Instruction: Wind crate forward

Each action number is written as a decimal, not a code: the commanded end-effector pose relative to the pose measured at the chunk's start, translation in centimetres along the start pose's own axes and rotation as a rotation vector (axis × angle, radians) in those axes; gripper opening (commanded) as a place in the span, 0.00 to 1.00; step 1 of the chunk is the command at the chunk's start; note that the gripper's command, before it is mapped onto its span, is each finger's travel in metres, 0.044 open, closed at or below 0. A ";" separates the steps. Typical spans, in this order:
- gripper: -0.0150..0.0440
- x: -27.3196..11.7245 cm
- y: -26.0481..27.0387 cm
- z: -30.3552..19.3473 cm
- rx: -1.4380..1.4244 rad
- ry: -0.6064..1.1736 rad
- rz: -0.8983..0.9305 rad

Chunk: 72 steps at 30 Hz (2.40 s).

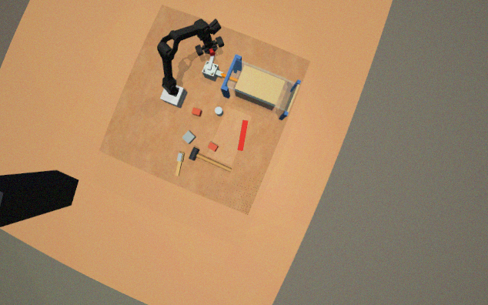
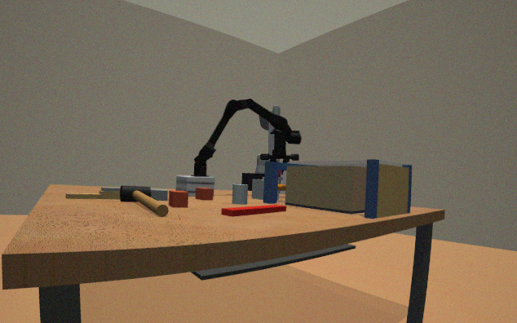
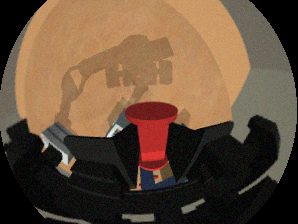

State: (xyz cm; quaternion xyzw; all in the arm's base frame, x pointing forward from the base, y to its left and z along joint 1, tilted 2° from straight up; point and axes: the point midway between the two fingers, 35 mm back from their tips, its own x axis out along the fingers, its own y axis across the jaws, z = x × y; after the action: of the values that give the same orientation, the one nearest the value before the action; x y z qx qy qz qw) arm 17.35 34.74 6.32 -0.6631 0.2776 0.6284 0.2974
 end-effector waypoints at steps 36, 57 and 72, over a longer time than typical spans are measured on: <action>0.25 0.1 5.3 1.8 -0.015 -0.016 0.035; 0.25 0.1 7.6 1.5 -0.015 -0.015 0.037; 0.25 0.0 9.2 1.0 -0.015 -0.015 0.038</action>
State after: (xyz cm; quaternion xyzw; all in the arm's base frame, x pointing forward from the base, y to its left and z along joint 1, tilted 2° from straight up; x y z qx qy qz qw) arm 10.74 30.65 6.10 -0.6572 0.2704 0.6378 0.2968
